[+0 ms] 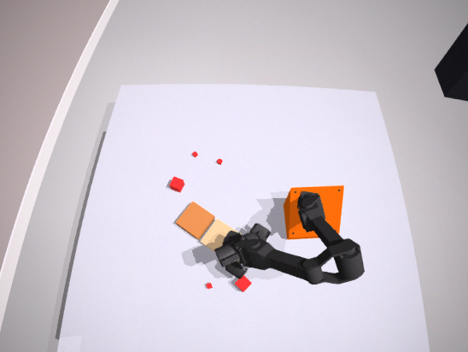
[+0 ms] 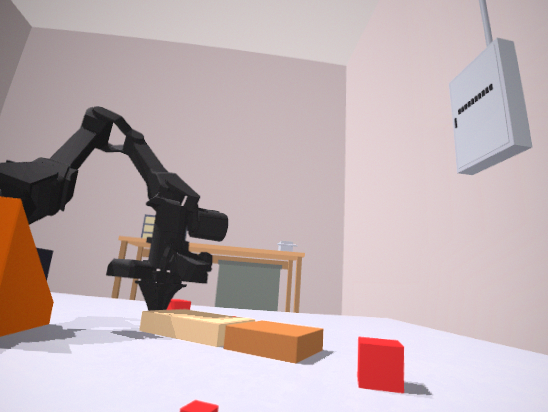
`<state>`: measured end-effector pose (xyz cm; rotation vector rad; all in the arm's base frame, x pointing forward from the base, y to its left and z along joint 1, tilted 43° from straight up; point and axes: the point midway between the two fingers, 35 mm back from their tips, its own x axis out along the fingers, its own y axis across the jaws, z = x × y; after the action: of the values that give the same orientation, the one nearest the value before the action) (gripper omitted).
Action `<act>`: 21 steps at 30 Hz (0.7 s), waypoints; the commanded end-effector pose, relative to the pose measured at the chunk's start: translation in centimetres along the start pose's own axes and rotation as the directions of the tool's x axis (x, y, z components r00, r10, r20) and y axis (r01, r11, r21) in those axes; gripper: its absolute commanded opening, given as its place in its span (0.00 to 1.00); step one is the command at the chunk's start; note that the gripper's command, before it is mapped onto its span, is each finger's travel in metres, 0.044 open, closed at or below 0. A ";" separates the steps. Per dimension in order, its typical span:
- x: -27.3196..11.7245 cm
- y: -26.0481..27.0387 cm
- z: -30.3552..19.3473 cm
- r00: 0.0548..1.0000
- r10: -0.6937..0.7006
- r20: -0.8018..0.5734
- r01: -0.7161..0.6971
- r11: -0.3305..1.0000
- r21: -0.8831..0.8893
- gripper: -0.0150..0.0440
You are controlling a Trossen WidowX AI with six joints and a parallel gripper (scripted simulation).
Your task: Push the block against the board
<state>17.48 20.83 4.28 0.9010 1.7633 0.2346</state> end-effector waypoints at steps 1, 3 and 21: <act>-0.1 0.3 0.5 1.000 0.003 0.000 -0.003 1.000 -0.007 0.25; -0.1 0.3 0.7 1.000 0.003 0.000 -0.003 1.000 -0.007 0.25; 0.0 0.4 2.2 1.000 0.001 0.001 -0.001 1.000 -0.008 0.25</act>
<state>19.46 20.41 3.61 0.9017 1.7678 0.2395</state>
